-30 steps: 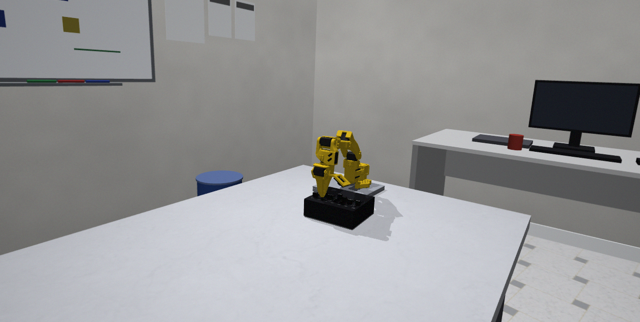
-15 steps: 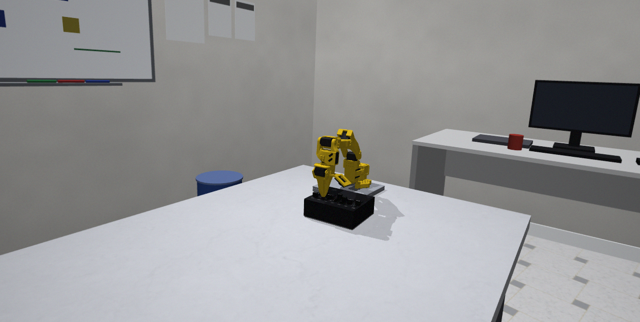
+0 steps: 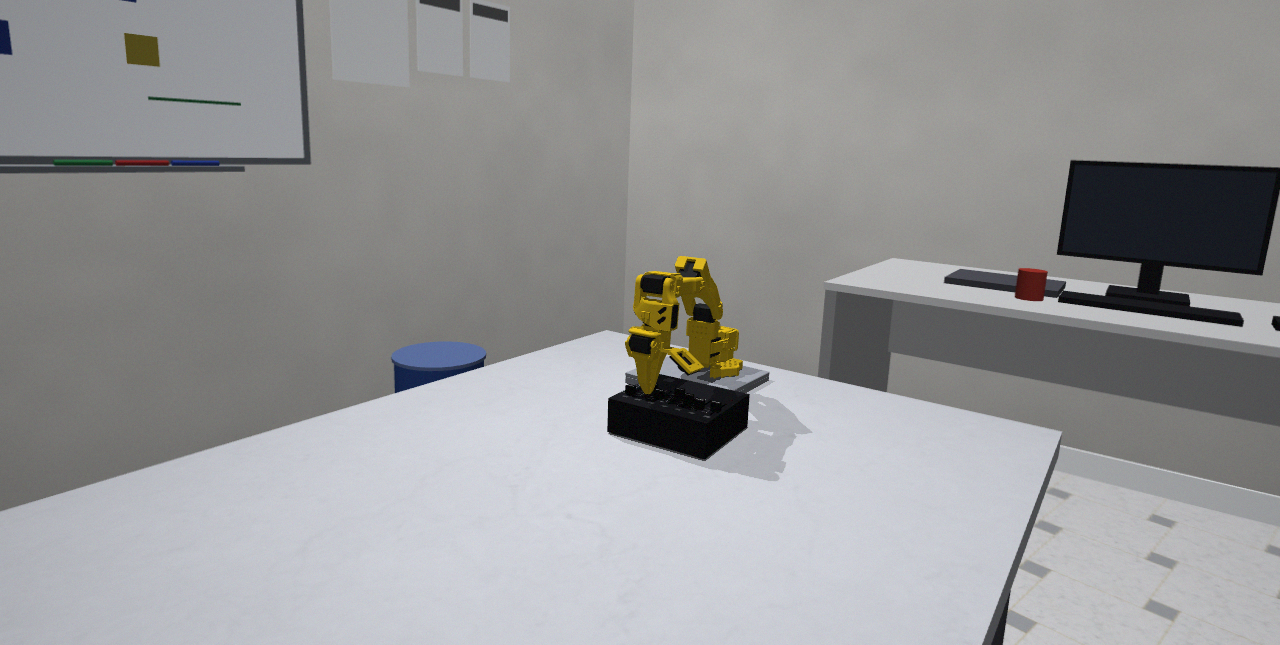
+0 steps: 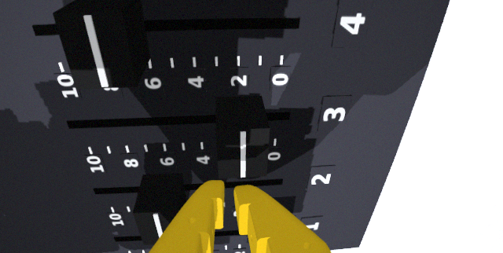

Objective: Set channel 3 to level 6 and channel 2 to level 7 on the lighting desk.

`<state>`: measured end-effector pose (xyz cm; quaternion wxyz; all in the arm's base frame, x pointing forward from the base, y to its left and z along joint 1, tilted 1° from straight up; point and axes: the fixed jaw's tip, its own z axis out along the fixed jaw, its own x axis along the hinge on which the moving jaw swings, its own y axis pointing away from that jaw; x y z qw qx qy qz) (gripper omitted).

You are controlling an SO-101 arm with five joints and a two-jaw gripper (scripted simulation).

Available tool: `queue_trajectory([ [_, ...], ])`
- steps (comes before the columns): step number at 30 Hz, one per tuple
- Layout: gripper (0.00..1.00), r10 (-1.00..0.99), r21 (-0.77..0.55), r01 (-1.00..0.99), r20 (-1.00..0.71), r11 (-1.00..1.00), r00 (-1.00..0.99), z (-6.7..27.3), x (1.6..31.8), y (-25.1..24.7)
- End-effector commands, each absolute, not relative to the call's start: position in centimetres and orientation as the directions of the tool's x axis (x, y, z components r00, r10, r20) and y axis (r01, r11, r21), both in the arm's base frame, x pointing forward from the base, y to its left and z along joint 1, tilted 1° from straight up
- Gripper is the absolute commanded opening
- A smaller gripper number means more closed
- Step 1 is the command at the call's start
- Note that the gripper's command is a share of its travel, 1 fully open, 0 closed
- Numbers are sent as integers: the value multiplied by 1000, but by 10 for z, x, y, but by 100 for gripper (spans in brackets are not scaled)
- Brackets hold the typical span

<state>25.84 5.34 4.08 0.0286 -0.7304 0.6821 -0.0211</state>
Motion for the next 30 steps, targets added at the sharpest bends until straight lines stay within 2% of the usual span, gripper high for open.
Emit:
queue_trajectory([
  [1, 0, -997, 8, -997, 1, -80, 80, 28, 248, 55],
  [30, 0, -997, 8, -997, 1, -80, 80, 30, 246, 53],
])
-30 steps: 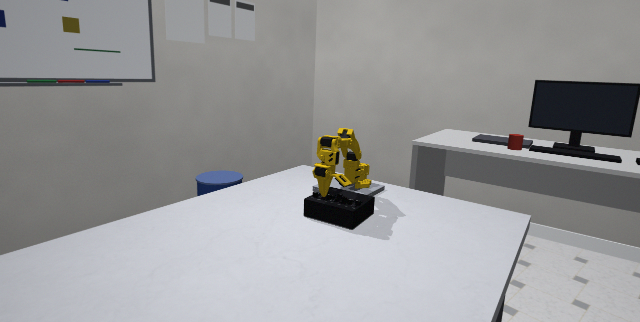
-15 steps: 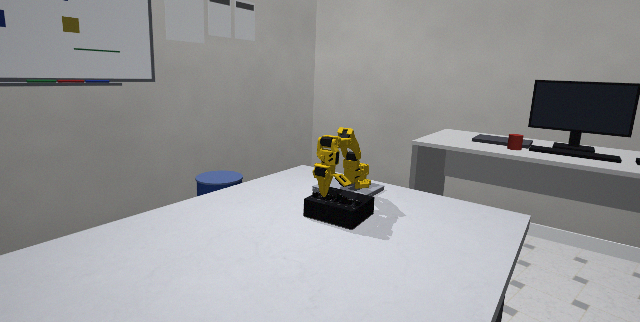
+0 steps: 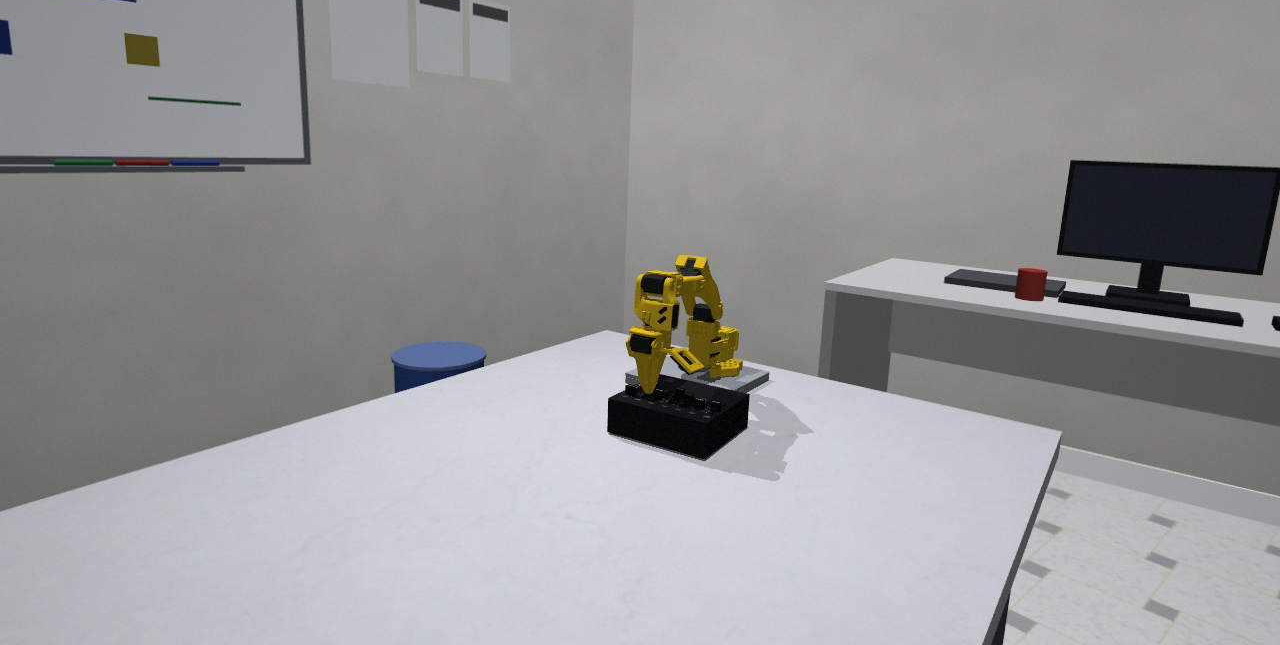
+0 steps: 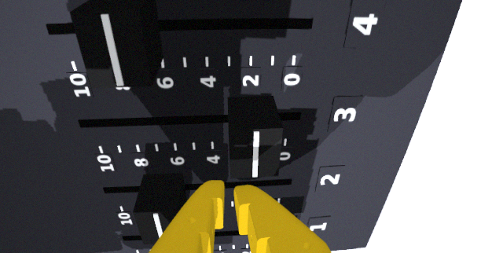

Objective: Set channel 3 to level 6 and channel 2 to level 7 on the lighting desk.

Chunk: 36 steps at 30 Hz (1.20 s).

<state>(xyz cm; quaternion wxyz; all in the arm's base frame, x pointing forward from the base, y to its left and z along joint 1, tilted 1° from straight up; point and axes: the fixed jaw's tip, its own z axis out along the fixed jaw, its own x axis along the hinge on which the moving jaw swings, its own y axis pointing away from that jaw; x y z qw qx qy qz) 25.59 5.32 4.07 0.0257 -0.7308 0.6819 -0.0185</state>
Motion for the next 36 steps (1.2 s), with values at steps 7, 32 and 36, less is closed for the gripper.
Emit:
queue_trajectory([
  [7, 0, -997, 7, -997, 1, -80, 80, 30, 246, 52],
  [32, 0, -997, -69, -995, -8, -79, 80, 30, 267, 53],
  [36, 0, -997, -71, -994, -8, -79, 80, 30, 268, 53],
])
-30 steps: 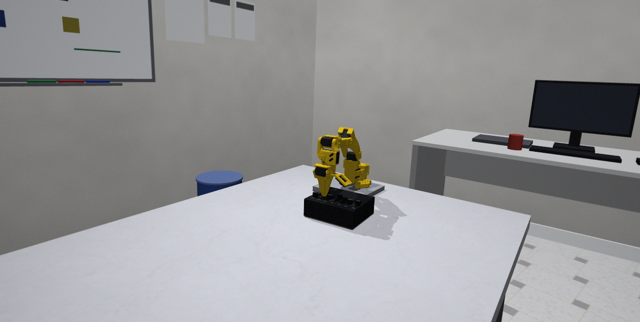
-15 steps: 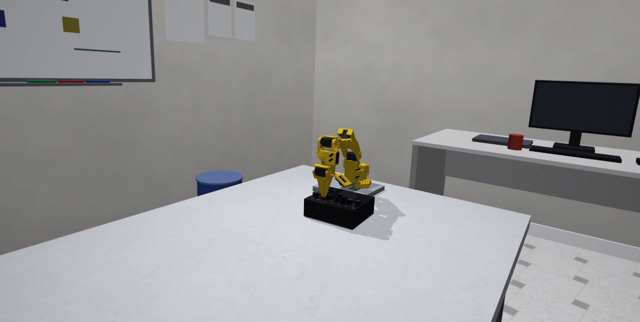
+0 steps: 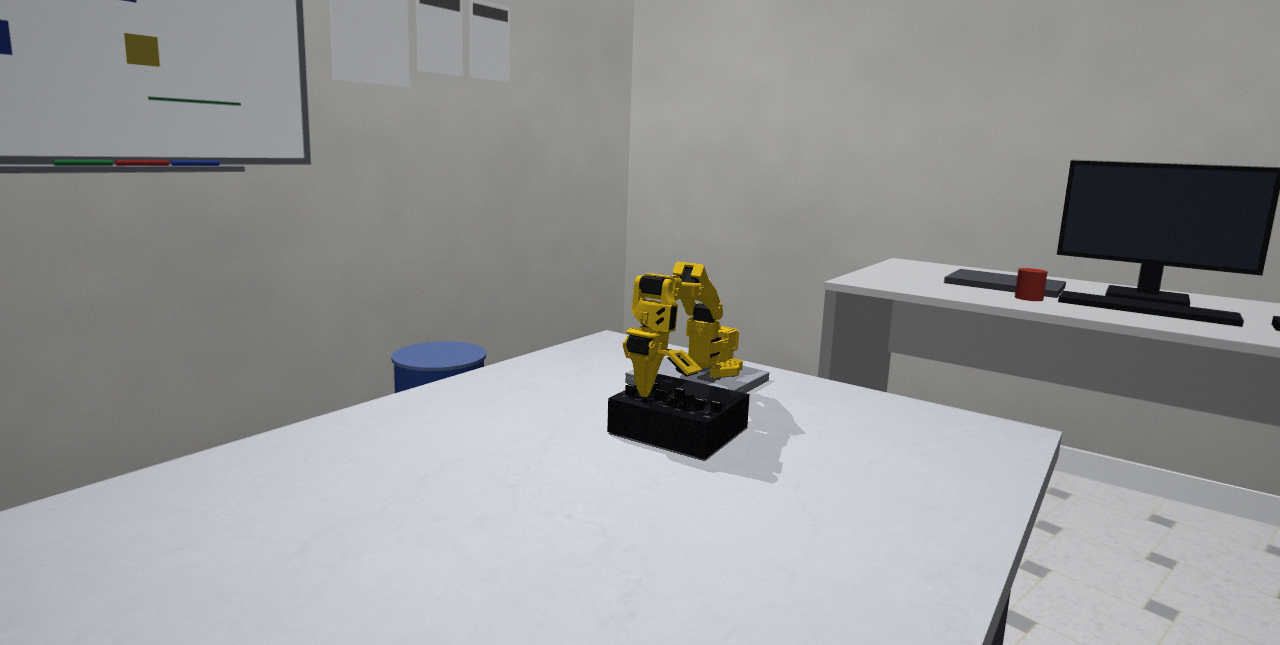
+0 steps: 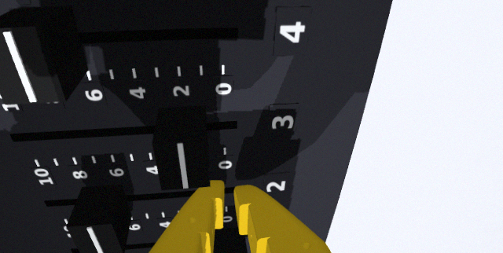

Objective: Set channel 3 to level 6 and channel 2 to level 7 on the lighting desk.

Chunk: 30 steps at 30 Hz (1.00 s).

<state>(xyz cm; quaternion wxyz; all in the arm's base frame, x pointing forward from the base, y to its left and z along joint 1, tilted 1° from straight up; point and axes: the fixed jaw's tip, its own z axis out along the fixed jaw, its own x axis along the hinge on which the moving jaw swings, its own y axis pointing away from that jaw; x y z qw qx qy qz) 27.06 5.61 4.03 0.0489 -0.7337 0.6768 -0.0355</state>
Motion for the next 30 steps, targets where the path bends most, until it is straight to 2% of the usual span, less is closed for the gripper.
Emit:
queue_trajectory([
  [1, 0, -997, -71, -994, -8, -79, 80, 30, 268, 53],
  [30, 0, -997, -41, -996, -4, -80, 80, 31, 261, 50],
])
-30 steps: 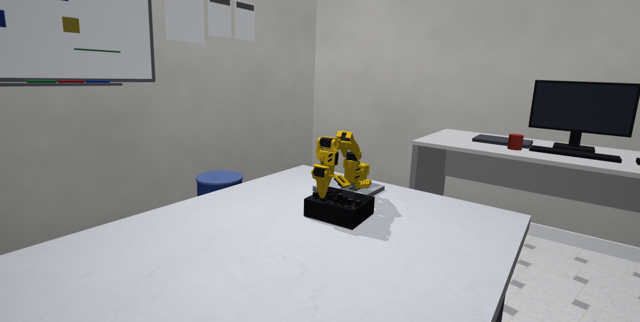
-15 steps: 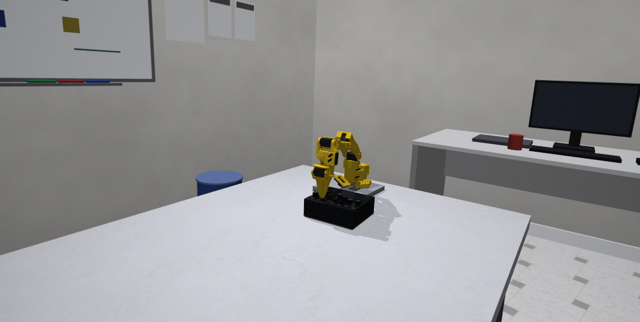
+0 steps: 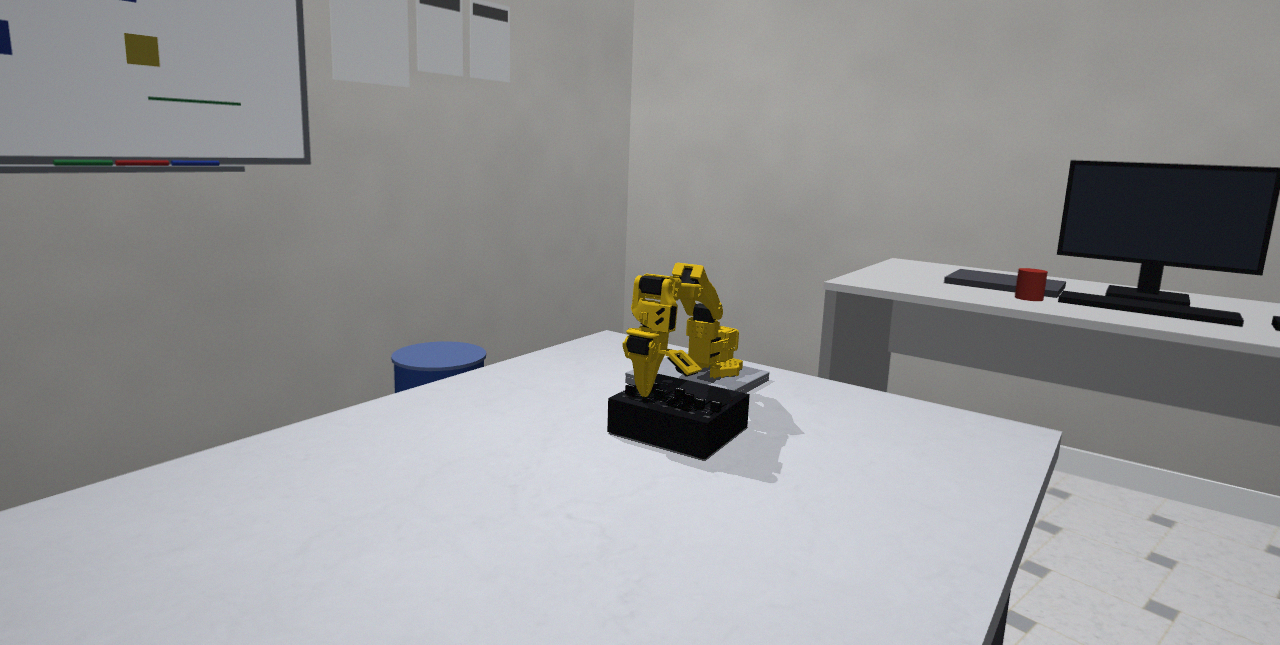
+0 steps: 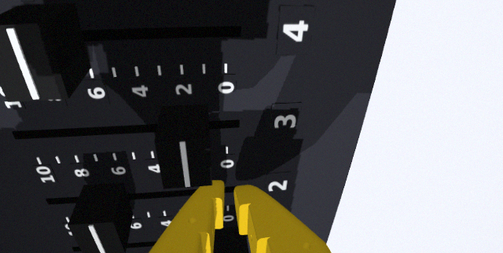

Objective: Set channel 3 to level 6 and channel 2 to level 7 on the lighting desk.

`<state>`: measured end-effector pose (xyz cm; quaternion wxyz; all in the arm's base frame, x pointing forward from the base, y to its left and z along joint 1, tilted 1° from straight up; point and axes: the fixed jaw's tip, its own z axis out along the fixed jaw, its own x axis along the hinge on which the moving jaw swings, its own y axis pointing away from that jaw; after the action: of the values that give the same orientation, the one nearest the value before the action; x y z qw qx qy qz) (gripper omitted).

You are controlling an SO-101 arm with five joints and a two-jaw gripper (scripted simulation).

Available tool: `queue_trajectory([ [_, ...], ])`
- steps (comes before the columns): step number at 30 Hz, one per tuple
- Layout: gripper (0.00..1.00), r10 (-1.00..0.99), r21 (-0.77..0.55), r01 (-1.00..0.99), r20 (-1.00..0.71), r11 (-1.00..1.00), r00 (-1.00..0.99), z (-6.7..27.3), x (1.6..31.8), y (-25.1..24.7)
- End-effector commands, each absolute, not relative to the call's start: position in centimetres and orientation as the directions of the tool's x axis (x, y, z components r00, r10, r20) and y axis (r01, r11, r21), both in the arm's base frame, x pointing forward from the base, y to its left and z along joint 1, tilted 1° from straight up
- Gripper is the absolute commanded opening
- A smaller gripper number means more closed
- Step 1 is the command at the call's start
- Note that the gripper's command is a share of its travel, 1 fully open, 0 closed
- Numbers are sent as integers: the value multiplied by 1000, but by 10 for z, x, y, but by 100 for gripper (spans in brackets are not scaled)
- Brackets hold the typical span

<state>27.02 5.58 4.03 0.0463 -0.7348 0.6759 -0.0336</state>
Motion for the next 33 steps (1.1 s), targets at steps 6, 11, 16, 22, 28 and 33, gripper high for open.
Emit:
queue_trajectory([
  [6, 0, -997, -33, -996, -3, -80, 80, 32, 259, 49],
  [11, 0, -997, -33, -996, -3, -80, 80, 32, 259, 49],
  [16, 0, -997, -33, -996, -3, -80, 80, 32, 259, 49],
  [22, 0, -997, -33, -996, -3, -80, 80, 32, 259, 49],
  [28, 0, -997, -33, -996, -4, -80, 80, 32, 259, 49],
  [33, 0, -997, -39, -996, -4, -80, 80, 34, 259, 49],
])
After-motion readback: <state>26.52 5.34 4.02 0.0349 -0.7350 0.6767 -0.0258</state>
